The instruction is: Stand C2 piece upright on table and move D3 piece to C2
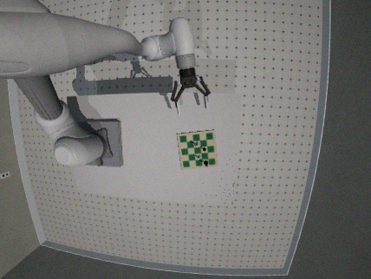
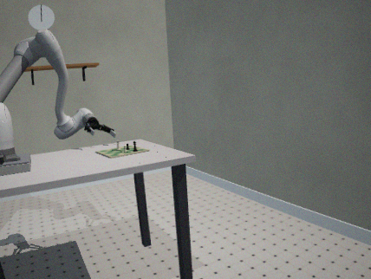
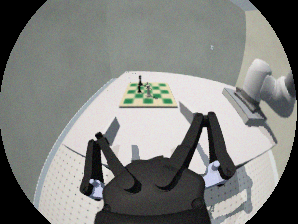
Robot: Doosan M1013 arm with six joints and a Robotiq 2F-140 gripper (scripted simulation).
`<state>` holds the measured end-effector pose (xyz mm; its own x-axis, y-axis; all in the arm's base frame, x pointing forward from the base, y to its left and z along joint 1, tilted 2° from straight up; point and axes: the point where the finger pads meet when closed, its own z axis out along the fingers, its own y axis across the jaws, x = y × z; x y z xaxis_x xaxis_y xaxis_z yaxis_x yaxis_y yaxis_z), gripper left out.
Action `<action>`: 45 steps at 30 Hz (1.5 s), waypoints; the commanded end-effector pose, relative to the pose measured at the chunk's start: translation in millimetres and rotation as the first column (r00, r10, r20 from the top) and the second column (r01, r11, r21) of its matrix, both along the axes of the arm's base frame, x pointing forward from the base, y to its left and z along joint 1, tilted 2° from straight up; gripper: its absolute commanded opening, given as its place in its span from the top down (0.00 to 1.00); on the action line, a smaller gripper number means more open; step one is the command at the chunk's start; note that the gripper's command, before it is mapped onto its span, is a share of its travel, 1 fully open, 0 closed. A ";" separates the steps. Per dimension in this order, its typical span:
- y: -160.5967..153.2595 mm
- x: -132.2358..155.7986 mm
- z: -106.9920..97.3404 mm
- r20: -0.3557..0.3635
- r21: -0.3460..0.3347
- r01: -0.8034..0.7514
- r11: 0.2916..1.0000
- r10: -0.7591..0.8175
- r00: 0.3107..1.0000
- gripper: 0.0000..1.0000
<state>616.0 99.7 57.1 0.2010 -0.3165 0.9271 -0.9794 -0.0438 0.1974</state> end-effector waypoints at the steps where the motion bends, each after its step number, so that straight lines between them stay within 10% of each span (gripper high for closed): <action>1: 0.0 0.0 0.1 0.000 0.000 0.000 1.000 0.000 1.000 0.00; 11: 0.0 -0.1 3.2 0.000 0.000 0.000 1.000 0.000 1.000 0.00; 28: -1.3 -3.3 84.0 0.000 0.000 0.000 1.000 0.000 1.000 0.00; 37: -2.6 -3.4 88.0 0.003 0.006 0.004 1.000 -0.004 1.000 0.00; 45: -79.6 4.9 86.8 0.152 0.342 0.205 0.917 -0.269 0.951 0.00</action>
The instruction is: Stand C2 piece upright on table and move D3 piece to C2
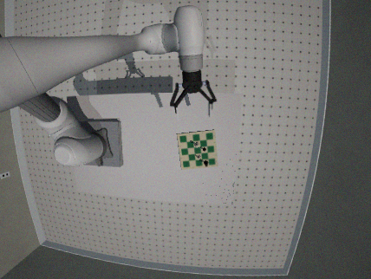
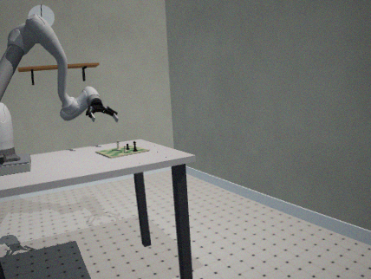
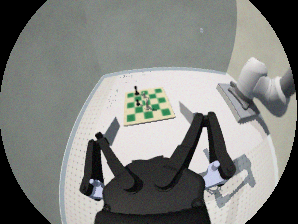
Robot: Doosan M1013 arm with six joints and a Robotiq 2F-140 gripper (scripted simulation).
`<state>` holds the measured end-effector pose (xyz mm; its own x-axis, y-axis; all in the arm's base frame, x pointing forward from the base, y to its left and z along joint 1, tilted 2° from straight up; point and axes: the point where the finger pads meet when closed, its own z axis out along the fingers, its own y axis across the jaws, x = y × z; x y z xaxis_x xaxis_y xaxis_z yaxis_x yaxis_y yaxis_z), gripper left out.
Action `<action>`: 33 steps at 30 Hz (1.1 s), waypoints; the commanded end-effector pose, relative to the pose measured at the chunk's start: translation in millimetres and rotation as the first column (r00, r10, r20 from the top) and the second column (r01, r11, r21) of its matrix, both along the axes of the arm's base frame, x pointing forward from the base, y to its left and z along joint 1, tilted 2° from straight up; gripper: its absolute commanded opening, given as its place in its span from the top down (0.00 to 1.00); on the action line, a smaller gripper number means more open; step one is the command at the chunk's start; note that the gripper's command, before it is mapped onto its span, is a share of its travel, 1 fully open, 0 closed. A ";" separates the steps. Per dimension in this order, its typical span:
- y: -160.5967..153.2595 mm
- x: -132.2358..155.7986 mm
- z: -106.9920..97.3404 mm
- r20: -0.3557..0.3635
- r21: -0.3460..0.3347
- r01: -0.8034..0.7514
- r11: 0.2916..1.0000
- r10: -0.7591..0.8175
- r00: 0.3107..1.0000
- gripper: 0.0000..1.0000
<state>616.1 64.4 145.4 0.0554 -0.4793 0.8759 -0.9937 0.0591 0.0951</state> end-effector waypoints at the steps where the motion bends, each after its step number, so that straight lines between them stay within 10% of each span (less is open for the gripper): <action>1: -44.3 4.7 -1.6 0.102 0.213 0.131 0.968 -0.155 0.983 0.00; 9: -91.8 10.6 -2.3 0.178 0.462 0.245 0.852 -0.360 0.916 0.00; 17: -160.0 18.8 -3.5 0.179 0.764 0.299 0.571 -0.634 0.753 0.00; 33: -201.2 23.9 -4.1 0.122 0.892 0.268 0.363 -0.766 0.631 0.00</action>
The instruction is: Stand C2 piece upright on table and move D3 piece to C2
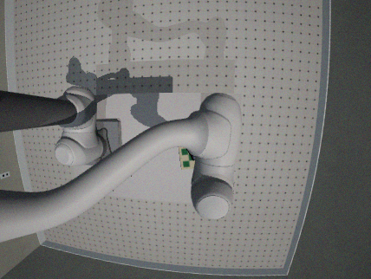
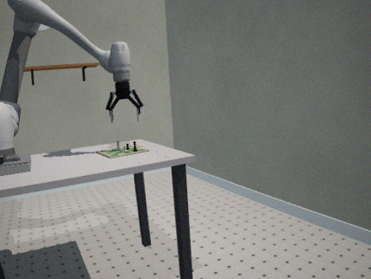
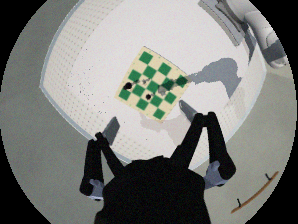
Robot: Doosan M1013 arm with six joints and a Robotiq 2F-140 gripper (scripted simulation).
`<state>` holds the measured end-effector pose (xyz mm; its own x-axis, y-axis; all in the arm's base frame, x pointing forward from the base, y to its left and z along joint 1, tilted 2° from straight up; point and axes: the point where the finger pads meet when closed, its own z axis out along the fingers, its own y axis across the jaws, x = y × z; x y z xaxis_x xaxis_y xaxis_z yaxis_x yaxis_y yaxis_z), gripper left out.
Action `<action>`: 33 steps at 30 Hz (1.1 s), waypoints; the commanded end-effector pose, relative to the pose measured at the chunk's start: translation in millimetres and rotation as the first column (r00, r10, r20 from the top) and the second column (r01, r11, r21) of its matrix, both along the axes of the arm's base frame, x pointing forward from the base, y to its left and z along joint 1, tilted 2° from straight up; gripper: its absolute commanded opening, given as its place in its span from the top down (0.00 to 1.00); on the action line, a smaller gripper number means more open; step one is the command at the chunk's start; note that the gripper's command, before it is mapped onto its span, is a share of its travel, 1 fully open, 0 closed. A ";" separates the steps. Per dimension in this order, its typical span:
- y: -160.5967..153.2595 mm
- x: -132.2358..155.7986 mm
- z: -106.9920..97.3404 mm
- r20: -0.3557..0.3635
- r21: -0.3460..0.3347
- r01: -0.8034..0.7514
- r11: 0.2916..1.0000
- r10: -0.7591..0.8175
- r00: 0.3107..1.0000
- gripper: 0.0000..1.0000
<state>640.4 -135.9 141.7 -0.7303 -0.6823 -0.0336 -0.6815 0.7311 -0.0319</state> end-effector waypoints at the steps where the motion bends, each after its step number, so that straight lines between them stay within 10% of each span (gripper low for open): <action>1: -1.0 -0.4 -0.3 0.002 0.008 0.002 1.000 -0.002 1.000 0.00; 19: -0.9 -0.2 -5.1 -0.002 0.020 0.226 0.974 -0.226 0.974 0.00; 27: -0.6 -0.1 -17.0 -0.016 0.042 0.558 0.829 -0.558 0.830 0.00; 33: -0.3 -0.3 -28.9 -0.043 0.062 0.835 0.547 -0.834 0.550 0.00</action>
<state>640.1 -136.4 119.5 -0.9982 0.0149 -0.0575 0.0121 0.9987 0.0492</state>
